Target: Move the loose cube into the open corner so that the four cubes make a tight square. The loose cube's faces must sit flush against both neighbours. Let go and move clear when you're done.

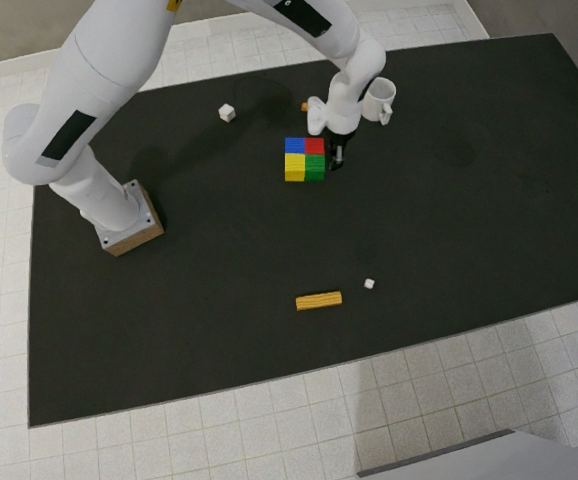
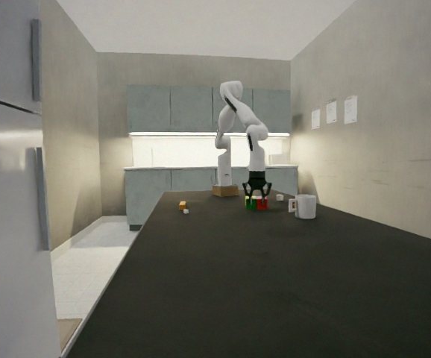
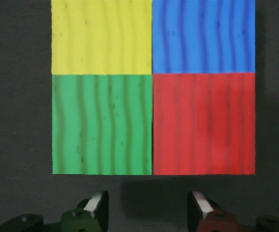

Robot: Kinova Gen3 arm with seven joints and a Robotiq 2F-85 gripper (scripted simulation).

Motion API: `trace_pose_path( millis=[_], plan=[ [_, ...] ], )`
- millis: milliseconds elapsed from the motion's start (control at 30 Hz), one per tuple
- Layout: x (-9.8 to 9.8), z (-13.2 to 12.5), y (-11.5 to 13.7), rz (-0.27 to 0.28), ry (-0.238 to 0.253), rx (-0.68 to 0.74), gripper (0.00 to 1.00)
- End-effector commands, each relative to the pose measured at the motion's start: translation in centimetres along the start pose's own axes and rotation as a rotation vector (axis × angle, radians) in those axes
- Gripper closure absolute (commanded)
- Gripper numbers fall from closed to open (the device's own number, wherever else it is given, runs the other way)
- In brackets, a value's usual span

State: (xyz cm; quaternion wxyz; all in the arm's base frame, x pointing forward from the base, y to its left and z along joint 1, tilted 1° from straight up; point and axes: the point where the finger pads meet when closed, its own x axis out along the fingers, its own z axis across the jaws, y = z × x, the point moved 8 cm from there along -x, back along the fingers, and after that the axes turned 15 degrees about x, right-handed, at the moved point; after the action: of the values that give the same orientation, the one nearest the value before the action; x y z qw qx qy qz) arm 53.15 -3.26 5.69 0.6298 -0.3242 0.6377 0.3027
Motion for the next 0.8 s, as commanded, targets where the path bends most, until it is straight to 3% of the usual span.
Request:
trace_pose_path(
  millis=[0, 767],
  plan=[
    [-0.8, 0.1, 0.0, 0.001, -0.003, -0.002, 0.46],
    [-6.6, 0.1, -0.1, -0.001, -0.004, -0.001, 0.46]
  ],
)
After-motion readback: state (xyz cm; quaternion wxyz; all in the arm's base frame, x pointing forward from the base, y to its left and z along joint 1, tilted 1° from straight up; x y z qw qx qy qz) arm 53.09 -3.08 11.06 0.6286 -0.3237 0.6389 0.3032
